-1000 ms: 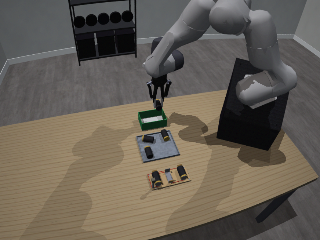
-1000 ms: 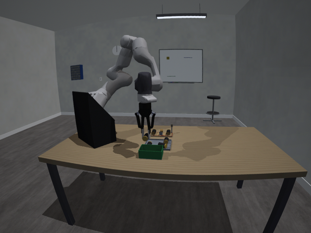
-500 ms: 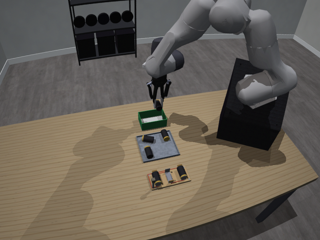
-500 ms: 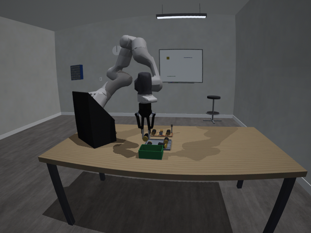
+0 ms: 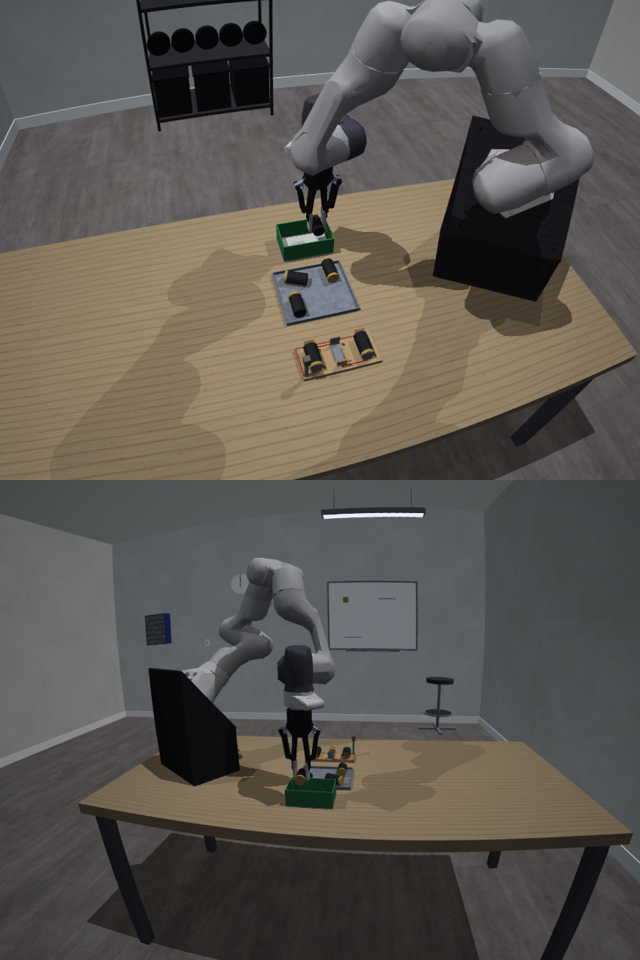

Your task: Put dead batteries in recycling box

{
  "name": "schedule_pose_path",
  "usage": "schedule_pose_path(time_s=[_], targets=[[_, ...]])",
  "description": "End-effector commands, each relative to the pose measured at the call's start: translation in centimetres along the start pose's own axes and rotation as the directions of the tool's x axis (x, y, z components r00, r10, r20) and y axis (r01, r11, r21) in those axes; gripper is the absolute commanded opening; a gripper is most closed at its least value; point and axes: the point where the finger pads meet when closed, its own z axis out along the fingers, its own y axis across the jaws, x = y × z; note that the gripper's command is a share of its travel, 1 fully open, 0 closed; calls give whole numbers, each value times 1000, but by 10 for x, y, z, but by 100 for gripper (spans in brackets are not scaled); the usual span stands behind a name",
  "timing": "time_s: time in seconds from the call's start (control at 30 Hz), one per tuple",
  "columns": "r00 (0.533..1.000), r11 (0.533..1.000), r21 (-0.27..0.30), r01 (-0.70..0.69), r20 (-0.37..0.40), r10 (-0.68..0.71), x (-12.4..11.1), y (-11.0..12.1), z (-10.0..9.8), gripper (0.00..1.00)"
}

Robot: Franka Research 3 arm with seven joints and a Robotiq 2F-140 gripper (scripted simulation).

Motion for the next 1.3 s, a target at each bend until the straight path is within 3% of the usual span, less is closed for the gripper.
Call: schedule_pose_path(time_s=[0.0, 1.27], targets=[[1000, 1000, 5, 7, -16, -7, 7, -2, -2, 16], [1000, 1000, 6, -9, -16, 10, 7, -2, -2, 16]])
